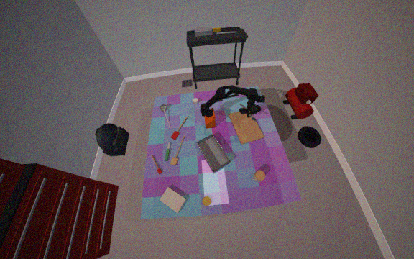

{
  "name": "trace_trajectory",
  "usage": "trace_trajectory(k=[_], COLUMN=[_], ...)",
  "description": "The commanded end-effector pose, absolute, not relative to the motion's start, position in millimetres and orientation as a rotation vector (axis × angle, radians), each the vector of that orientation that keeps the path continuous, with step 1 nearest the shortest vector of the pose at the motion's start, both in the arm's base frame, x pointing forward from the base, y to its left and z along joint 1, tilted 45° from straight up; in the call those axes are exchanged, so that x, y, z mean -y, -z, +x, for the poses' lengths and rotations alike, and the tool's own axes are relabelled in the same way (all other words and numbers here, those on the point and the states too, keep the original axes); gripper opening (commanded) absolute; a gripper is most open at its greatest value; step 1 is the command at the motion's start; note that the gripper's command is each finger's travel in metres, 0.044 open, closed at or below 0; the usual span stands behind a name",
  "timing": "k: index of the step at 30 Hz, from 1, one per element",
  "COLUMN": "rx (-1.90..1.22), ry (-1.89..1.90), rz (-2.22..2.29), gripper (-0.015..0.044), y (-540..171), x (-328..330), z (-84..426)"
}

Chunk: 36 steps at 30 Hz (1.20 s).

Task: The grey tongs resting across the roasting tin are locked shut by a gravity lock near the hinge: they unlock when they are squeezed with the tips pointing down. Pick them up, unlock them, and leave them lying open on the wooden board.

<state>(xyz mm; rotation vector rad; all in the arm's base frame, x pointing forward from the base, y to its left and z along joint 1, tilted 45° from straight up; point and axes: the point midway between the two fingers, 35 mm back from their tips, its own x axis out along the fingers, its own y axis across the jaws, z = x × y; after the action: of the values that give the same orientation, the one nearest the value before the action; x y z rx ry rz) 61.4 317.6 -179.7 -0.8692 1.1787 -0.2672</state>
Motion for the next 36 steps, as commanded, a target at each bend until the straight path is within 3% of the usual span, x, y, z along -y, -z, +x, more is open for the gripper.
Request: trace_trajectory(k=[1, 17, 36], rx=[-1.019, -0.366, -0.341], ry=[0.202, -0.144, -0.16], rz=[-0.876, -0.796, -0.788], gripper=[-0.015, -0.015, -0.015], y=[172, 135, 132], x=[-322, -350, -351], z=[58, 23, 21])
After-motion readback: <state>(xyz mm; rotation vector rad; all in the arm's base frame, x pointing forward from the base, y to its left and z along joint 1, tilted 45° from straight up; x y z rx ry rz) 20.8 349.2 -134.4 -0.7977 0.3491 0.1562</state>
